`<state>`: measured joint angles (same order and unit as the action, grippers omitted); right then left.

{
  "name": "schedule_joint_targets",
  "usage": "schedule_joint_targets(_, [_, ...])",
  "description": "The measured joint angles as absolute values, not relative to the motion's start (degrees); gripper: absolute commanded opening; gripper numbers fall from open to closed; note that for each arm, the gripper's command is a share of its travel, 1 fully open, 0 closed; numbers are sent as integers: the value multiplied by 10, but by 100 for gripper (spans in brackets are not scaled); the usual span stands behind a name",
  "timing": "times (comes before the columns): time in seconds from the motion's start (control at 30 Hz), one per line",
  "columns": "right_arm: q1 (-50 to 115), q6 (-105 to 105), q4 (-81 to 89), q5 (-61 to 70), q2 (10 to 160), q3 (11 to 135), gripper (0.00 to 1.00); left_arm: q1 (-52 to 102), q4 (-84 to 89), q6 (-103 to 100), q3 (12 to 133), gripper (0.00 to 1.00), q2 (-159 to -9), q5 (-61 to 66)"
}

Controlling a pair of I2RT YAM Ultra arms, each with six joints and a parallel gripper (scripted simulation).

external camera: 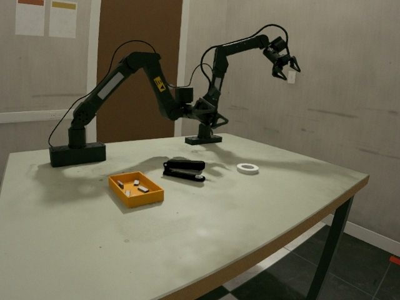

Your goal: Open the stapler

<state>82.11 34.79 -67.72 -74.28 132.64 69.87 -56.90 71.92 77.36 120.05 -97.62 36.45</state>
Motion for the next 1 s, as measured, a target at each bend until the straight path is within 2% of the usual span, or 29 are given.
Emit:
schedule_joint_targets(0.7, [821,344,-674,-742,1326,699,100,-569,714,770,1200,100,-976,364])
schedule_joint_targets(1.0, [818,245,-571,-712,1290,643,100,-545,648,673,1140,100,-942,383])
